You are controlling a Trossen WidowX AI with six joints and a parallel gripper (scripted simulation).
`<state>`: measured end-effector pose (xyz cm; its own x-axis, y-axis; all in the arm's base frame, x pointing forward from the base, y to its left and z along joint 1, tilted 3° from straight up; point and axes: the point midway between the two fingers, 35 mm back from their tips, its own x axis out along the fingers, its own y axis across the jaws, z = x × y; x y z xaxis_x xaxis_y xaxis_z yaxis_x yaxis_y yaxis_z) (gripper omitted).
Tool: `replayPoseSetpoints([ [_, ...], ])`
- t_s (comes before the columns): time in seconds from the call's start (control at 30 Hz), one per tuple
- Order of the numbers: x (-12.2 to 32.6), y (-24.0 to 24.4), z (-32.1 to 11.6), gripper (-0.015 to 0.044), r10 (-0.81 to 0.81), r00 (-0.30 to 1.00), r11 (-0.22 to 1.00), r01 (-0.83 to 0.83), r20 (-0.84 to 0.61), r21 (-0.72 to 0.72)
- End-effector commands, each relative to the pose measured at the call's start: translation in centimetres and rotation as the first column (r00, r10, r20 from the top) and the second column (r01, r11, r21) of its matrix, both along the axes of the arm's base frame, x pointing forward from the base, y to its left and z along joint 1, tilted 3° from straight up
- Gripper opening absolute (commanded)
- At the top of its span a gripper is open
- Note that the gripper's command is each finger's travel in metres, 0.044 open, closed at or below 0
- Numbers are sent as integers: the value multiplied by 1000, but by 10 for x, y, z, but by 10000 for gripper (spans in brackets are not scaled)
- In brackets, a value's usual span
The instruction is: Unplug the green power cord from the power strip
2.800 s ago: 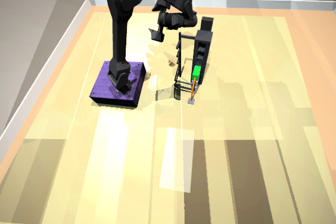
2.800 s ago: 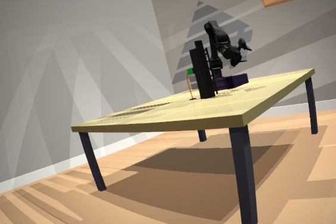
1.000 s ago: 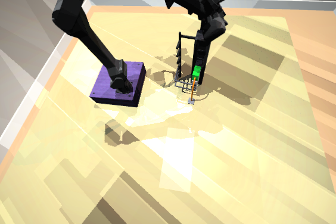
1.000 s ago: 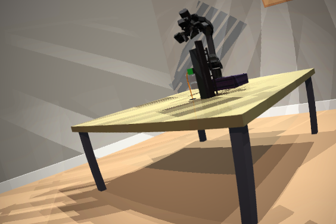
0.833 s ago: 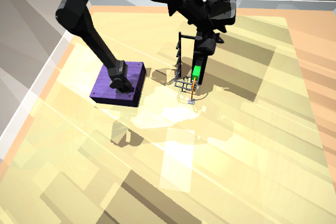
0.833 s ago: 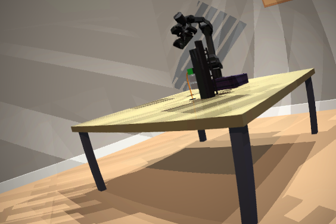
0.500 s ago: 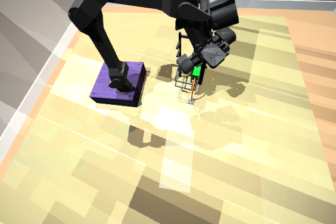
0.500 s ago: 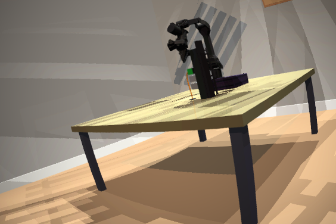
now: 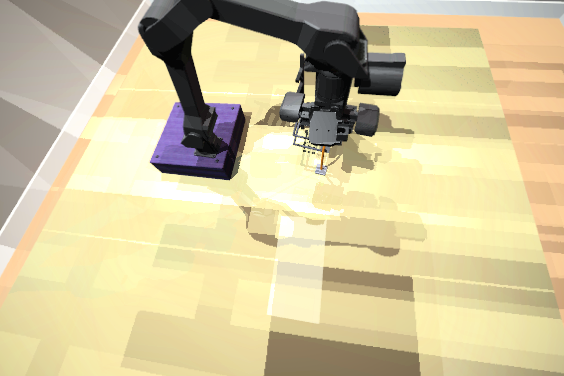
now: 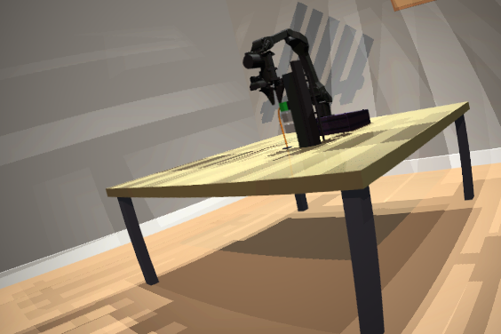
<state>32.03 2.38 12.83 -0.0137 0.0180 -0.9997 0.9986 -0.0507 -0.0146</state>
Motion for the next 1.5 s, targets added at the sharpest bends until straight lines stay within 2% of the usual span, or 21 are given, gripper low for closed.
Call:
replayPoseSetpoints([
  [0.0,0,-1,1,160,-21,1000,1000,21,-5,-8],
  [0.87,3,37,1,160,-21,1000,1000,21,-4,-5],
  [1.43,3,38,-11,160,-21,1000,1000,21,-4,-5],
  [1.47,4,39,-8,134,-15,1000,1000,15,-1,-3],
])
